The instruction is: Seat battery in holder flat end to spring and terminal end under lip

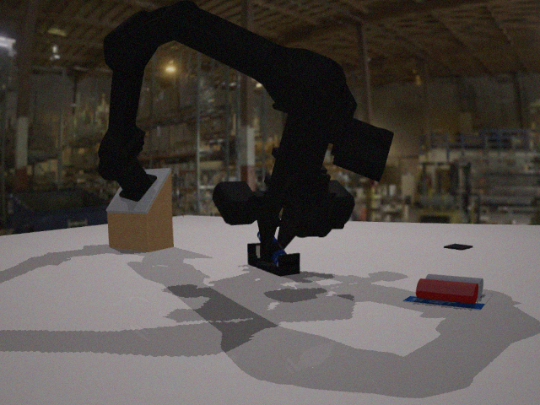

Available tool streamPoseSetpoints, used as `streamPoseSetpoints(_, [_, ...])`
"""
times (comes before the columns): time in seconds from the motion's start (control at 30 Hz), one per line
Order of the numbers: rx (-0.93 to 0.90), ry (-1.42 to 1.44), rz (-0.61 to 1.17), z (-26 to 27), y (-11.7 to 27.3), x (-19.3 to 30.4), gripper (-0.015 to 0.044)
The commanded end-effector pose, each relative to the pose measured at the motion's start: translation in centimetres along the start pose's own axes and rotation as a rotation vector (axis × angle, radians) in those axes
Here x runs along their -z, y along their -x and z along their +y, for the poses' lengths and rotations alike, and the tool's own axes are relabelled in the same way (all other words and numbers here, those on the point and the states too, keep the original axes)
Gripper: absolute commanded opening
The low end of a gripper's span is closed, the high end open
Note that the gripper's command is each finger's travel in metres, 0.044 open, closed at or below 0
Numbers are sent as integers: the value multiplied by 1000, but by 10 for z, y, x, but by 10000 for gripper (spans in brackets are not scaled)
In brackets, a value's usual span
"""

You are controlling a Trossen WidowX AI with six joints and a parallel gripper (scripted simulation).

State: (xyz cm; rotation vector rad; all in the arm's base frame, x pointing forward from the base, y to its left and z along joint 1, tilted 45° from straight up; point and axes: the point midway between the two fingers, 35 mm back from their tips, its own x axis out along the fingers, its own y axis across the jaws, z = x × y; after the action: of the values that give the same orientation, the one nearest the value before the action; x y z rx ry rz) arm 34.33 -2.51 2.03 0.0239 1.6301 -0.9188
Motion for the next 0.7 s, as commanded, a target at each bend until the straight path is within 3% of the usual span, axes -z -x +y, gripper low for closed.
streamPoseSetpoints(0.0, [-7,-6,-16,0,2,-5,62])
streamPoseSetpoints(0.67, [-13,4,-124,5,-4,-5,62])
